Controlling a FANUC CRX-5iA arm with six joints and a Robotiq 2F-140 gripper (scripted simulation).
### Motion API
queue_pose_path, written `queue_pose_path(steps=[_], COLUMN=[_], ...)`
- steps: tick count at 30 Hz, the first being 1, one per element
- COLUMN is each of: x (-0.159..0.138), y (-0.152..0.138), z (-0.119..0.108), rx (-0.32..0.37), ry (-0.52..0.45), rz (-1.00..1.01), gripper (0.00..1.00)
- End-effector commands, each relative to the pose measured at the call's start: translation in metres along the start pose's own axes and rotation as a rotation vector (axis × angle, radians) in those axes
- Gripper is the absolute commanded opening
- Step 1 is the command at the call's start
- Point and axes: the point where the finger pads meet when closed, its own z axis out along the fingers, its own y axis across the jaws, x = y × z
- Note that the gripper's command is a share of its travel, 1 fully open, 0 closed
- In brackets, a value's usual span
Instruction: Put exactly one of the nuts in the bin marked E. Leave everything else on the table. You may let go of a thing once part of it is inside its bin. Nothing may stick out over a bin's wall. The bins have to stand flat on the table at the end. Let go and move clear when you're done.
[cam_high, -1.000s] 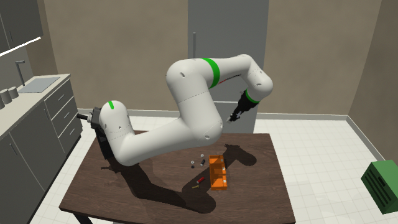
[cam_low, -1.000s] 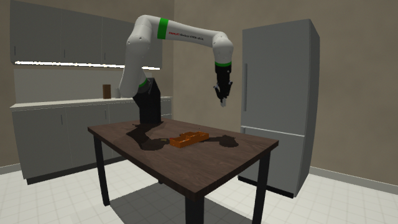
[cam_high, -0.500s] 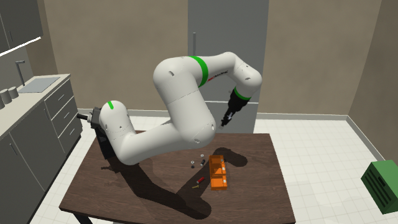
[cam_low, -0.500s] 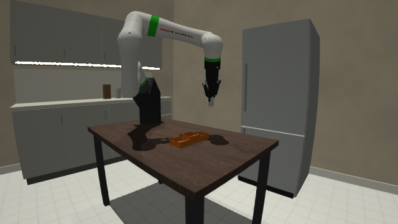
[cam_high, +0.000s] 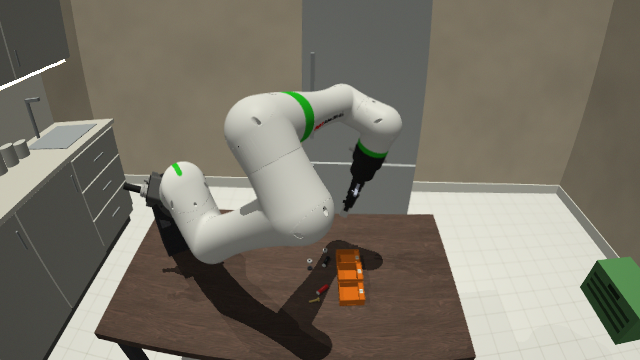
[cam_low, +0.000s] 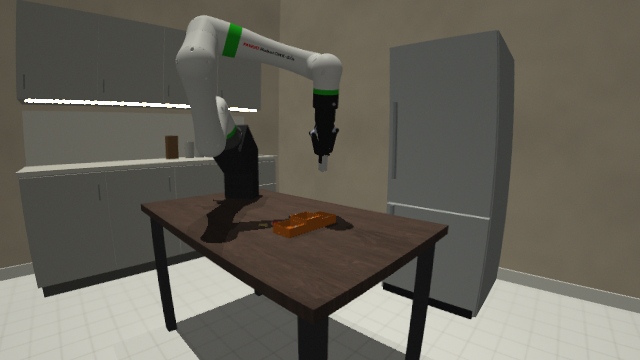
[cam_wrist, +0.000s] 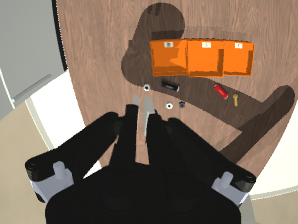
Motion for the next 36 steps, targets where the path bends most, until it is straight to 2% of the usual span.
queue_pose_path(steps=[1,3,7,8,11,12,14,16,17,20,22,25,27,36], x=[-0.01,-0.017,-0.017,-0.021,-0.028,-0.031,-0.038,-0.038,-0.042,-0.047,-0.055,-0.057,-0.064,-0.066], y=[0.017,0.03,0.03,0.037,0.05,0.057,0.069,0.069,0.077,0.088,0.102,0.105,0.12,0.122], z=[0.0,0.0,0.0,0.001,0.001,0.002,0.003,0.003,0.004,0.005,0.008,0.008,0.011,0.011], rx=[-0.041,-0.045,-0.045,-0.074,-0.078,-0.105,-0.109,-0.109,-0.134,-0.138,-0.164,-0.164,-0.188,-0.188], ry=[0.046,0.05,0.05,0.083,0.087,0.121,0.126,0.126,0.161,0.166,0.208,0.208,0.252,0.252], rz=[-0.031,-0.034,-0.034,-0.057,-0.061,-0.085,-0.088,-0.088,-0.113,-0.116,-0.145,-0.145,-0.174,-0.174], gripper=[0.05,0.05,0.05,0.05,0.05,0.05,0.05,0.05,0.05,0.05,0.05,0.05,0.05,0.05])
